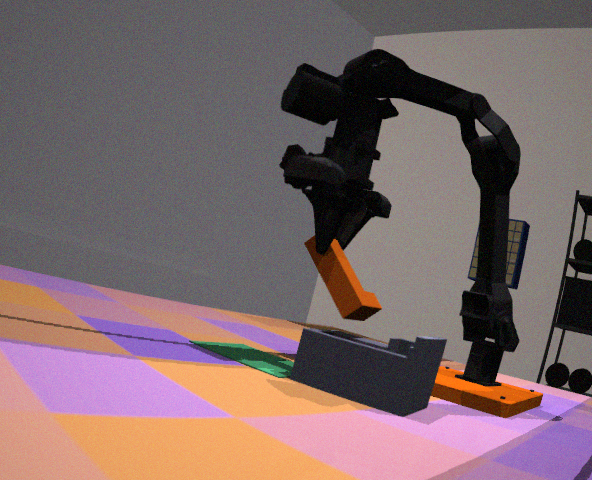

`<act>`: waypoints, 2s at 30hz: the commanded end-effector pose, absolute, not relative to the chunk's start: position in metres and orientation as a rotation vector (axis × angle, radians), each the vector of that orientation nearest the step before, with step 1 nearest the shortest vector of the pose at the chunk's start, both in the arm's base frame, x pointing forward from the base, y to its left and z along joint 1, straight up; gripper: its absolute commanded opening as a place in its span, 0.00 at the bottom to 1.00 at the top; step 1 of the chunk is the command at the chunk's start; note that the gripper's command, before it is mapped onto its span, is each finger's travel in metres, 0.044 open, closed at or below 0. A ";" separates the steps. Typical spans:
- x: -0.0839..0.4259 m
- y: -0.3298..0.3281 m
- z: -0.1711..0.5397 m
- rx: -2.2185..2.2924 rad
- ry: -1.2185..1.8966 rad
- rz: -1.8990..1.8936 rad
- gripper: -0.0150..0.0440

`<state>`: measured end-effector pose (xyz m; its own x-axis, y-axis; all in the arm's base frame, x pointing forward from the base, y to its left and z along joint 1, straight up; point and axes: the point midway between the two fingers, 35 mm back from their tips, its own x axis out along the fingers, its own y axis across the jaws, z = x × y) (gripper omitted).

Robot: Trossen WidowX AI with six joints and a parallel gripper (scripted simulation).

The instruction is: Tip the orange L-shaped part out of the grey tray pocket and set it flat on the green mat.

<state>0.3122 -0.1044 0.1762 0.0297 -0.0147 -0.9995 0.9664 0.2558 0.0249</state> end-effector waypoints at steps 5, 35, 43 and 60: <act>0.319 -0.141 0.177 1.016 1.289 -1.004 0.25; 0.329 -0.191 0.157 1.013 1.286 -1.006 0.25; 0.330 -0.191 0.144 1.013 1.286 -1.006 0.25; 0.330 -0.192 0.117 1.013 1.286 -1.006 0.25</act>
